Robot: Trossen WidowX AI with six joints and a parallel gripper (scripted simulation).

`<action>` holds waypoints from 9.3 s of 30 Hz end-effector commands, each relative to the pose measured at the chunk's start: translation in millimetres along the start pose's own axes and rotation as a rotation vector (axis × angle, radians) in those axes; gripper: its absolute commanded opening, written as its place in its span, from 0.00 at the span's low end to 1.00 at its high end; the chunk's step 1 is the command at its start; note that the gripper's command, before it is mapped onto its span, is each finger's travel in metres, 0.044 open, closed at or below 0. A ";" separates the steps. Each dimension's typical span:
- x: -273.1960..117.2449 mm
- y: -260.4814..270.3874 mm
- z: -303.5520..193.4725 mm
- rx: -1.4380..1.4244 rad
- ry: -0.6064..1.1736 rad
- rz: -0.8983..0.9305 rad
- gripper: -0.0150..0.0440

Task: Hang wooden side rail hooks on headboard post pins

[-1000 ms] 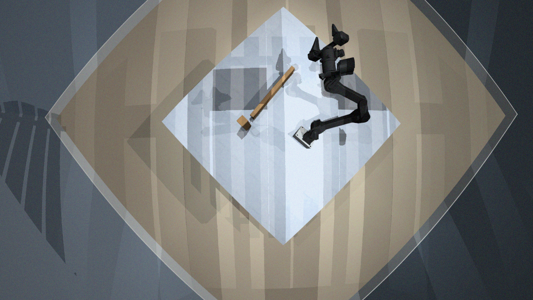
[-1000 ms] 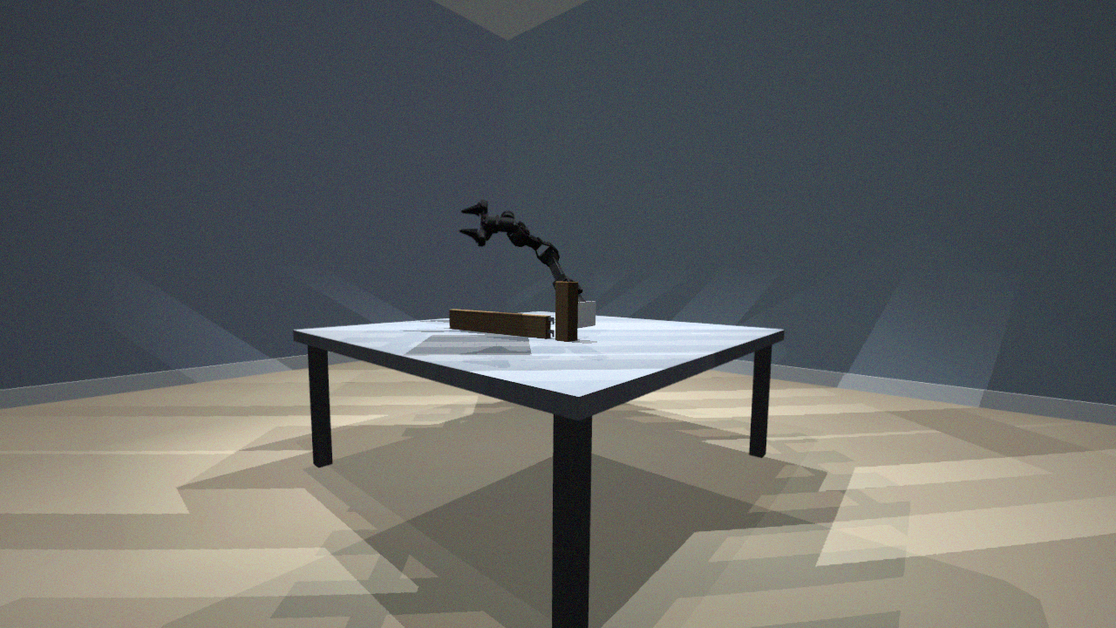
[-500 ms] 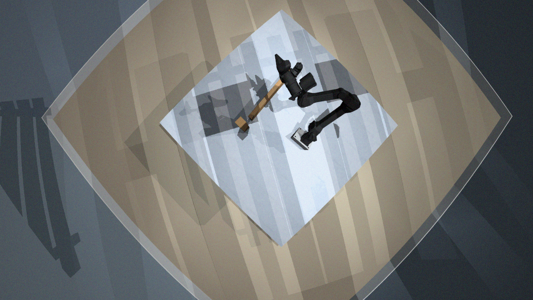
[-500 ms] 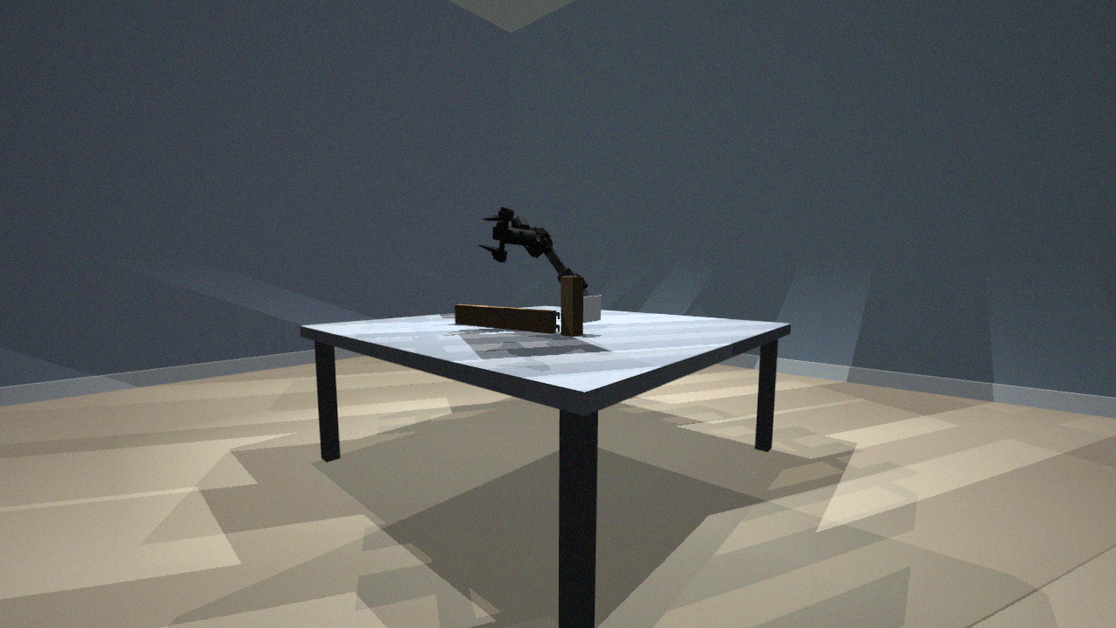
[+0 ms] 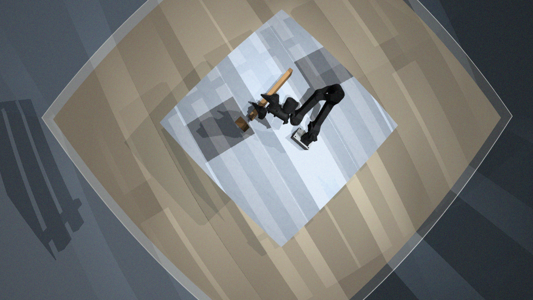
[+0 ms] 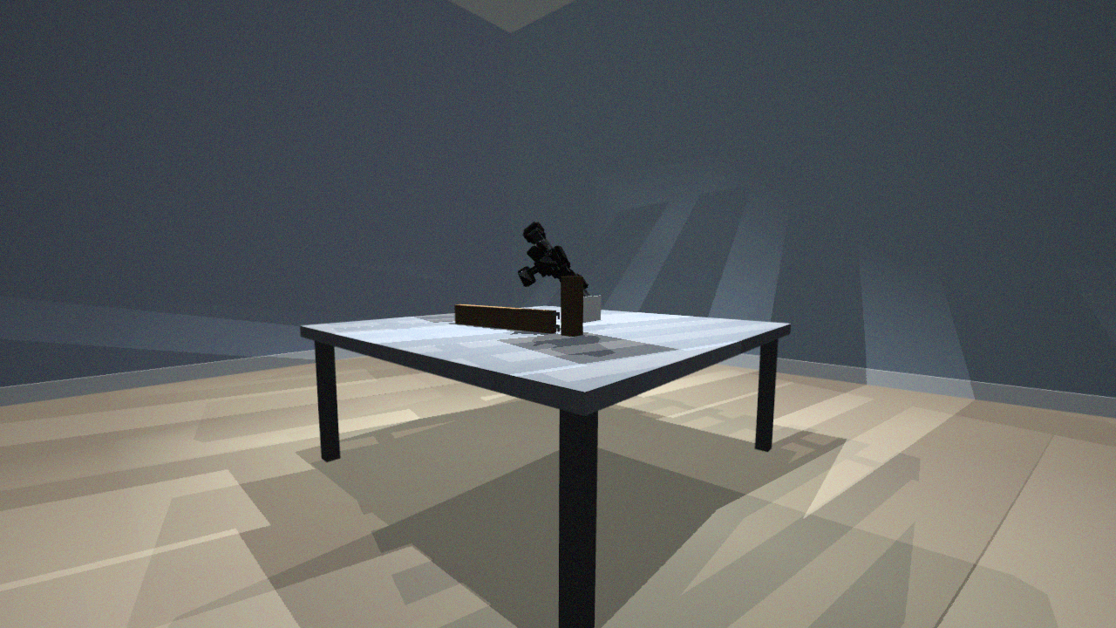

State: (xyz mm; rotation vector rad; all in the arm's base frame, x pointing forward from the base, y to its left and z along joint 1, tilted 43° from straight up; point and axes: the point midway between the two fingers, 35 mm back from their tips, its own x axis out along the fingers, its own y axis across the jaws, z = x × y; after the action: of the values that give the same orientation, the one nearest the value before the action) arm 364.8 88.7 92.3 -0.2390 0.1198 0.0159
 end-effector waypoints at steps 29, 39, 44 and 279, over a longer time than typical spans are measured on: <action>-84.0 39.1 -131.8 -0.659 0.260 0.380 1.00; -47.4 53.1 -143.4 -0.731 0.384 0.489 1.00; -26.4 54.5 -133.6 -0.768 0.478 0.581 1.00; 26.3 -47.4 -139.6 1.020 0.665 -1.453 0.25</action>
State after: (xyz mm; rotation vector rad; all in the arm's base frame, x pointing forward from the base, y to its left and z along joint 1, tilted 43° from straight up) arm 375.3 6.9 -36.0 0.7369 0.5735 -1.5487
